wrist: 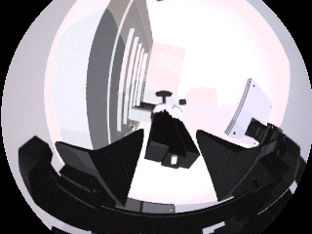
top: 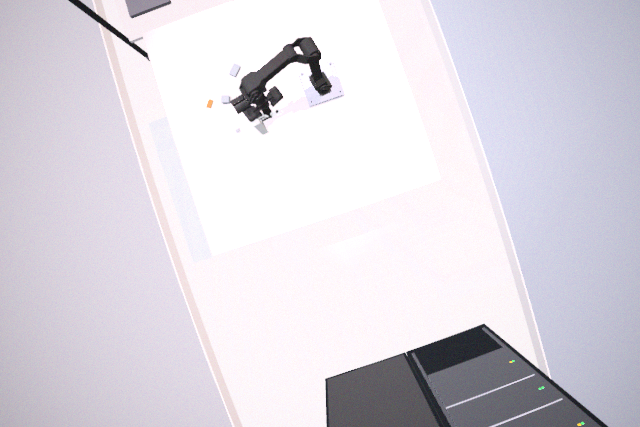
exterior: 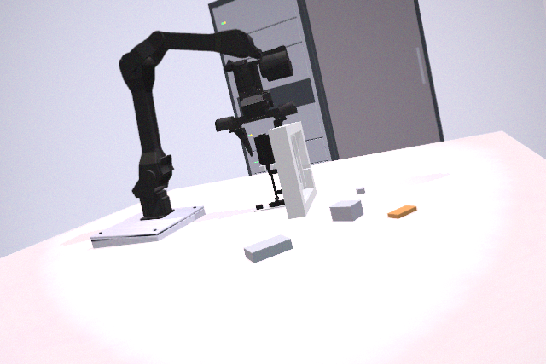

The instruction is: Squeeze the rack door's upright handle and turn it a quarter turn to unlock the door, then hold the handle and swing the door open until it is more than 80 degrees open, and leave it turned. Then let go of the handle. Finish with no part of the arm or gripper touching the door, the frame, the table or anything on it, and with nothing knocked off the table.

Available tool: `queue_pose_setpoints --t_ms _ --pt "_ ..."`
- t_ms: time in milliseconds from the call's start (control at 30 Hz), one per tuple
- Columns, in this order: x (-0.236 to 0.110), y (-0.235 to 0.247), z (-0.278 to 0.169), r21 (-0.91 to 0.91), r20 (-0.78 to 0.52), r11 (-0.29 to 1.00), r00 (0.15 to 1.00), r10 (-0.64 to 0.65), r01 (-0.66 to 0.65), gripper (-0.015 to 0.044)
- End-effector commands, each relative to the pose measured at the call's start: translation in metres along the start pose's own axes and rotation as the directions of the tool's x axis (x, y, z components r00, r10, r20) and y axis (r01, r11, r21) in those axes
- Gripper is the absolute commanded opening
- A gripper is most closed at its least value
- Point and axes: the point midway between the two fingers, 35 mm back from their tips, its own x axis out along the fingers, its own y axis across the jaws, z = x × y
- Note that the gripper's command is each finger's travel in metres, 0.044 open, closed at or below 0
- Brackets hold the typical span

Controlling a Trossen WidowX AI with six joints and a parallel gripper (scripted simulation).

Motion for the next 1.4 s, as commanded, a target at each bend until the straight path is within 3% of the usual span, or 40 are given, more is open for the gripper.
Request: queue_pose_setpoints --t_ms 0,100,500,1367 --pt "0.0025 0.0028 0.0035 0.214 0.009 0.977 1.000 0.005 -0.007 0.0296" --pt "0.0025 0.0028 0.0035 0.325 0.009 0.946 1.000 0.005 -0.007 0.0296" --pt "0.0025 0.0028 0.0035 0.332 0.009 0.943 1.000 0.005 -0.007 0.0296" --pt "0.0025 0.0028 0.0035 0.332 0.009 0.943 1.000 0.005 -0.007 0.0123"
